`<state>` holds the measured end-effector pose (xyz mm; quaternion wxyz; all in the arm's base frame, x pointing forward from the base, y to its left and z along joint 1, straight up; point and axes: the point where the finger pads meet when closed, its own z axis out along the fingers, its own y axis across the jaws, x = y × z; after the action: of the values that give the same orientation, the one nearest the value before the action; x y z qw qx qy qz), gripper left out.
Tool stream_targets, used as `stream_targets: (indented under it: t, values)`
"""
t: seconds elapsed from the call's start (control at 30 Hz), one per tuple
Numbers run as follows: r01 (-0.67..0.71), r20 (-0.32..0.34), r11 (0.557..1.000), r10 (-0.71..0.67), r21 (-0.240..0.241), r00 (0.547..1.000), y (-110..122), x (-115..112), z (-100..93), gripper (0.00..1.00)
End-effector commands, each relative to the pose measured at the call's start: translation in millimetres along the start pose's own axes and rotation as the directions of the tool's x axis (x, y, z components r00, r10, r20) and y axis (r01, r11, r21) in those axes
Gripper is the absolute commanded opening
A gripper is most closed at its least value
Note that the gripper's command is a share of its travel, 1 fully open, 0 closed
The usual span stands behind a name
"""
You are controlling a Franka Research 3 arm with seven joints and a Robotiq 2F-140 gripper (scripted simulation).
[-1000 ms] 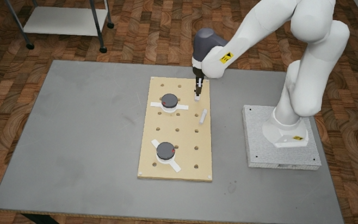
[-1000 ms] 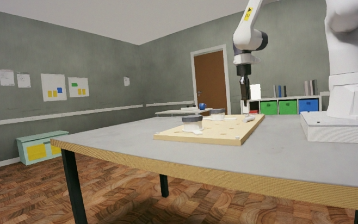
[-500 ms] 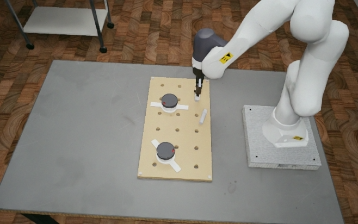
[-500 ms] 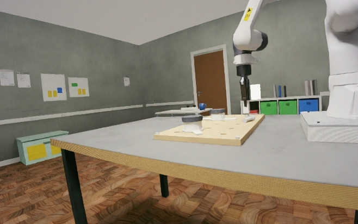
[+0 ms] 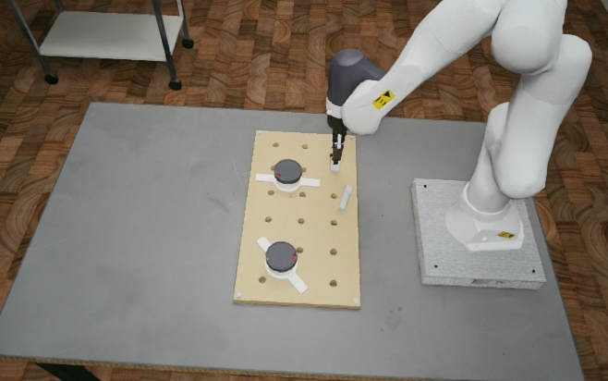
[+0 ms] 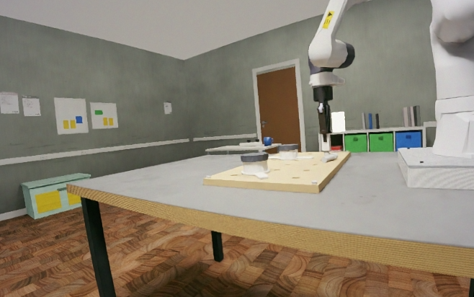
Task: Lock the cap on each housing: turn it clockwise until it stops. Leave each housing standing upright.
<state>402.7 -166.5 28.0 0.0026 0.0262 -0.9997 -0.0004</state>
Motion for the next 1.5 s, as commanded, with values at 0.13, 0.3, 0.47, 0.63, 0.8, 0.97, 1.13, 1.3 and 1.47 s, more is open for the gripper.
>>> stream_targets:
  t: [0.13,0.3,0.47,0.63,0.8,0.97,1.13,1.3,1.47]
  values:
    - [0.007,0.005,1.0,-0.007,0.001,1.0,0.3,-2.1,0.9,0.1]
    - [0.007,0.005,1.0,-0.007,0.001,1.0,0.3,-2.1,1.8,0.1]
    - [0.007,0.005,1.0,-0.007,0.001,1.0,0.3,-2.1,2.4,0.1]
    - [0.007,0.005,1.0,-0.007,0.001,1.0,0.3,-2.1,3.2,0.1]
    - [0.007,0.005,1.0,-0.007,0.001,1.0,0.3,-2.1,4.0,0.1]
    - [0.007,0.005,1.0,-0.007,0.001,1.0,0.3,-2.1,4.6,0.1]
    - [0.007,0.005,1.0,-0.007,0.001,1.0,0.3,-2.1,5.2,0.1]
    - [0.007,0.005,1.0,-0.007,0.001,1.0,0.3,-2.1,5.8,0.1]
    - [0.007,0.005,1.0,-0.007,0.001,1.0,0.3,-2.1,6.3,0.1]
